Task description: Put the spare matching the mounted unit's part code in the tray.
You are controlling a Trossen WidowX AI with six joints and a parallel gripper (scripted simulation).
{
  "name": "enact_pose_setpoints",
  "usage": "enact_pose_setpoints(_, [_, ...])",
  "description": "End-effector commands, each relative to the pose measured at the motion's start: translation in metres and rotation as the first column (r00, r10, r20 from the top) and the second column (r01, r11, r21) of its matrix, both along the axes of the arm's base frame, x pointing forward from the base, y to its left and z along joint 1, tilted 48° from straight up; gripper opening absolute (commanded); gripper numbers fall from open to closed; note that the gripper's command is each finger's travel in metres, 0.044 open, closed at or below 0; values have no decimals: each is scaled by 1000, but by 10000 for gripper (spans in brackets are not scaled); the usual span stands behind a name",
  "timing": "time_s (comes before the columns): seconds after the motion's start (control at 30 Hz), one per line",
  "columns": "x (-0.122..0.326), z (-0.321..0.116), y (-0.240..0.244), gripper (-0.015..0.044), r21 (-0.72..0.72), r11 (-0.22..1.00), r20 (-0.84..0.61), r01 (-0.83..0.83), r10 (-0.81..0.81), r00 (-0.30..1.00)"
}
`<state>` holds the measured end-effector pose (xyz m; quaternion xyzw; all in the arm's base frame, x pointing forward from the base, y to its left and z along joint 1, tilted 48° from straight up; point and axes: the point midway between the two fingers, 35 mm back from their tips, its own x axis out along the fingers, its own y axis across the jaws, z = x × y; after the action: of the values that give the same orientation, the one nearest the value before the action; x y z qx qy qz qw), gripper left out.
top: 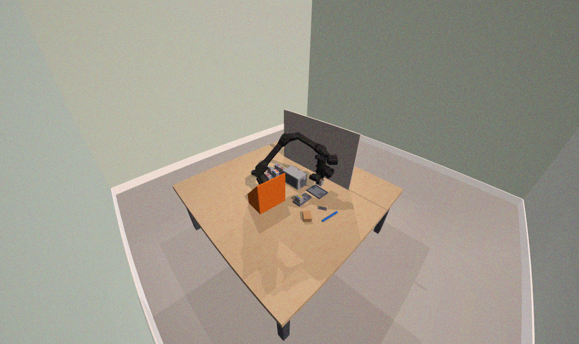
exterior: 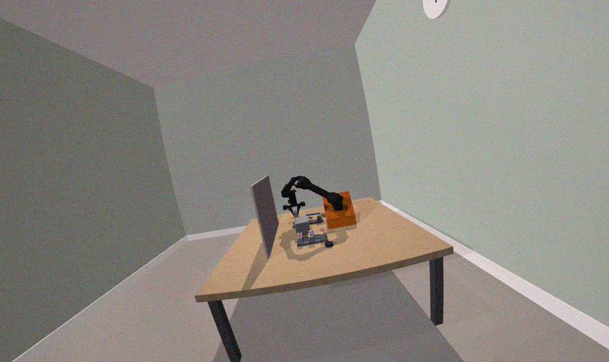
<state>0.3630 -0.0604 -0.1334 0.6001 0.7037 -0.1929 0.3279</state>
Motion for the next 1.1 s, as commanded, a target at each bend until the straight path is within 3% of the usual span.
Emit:
enact_pose_setpoints(0.0, [-1,-4,5,0,7,1000,-4,4,-4,1000])
enact_pose_setpoints(1.07, [-7,-24,30,0,11,1000,-4,3,-3,1000])
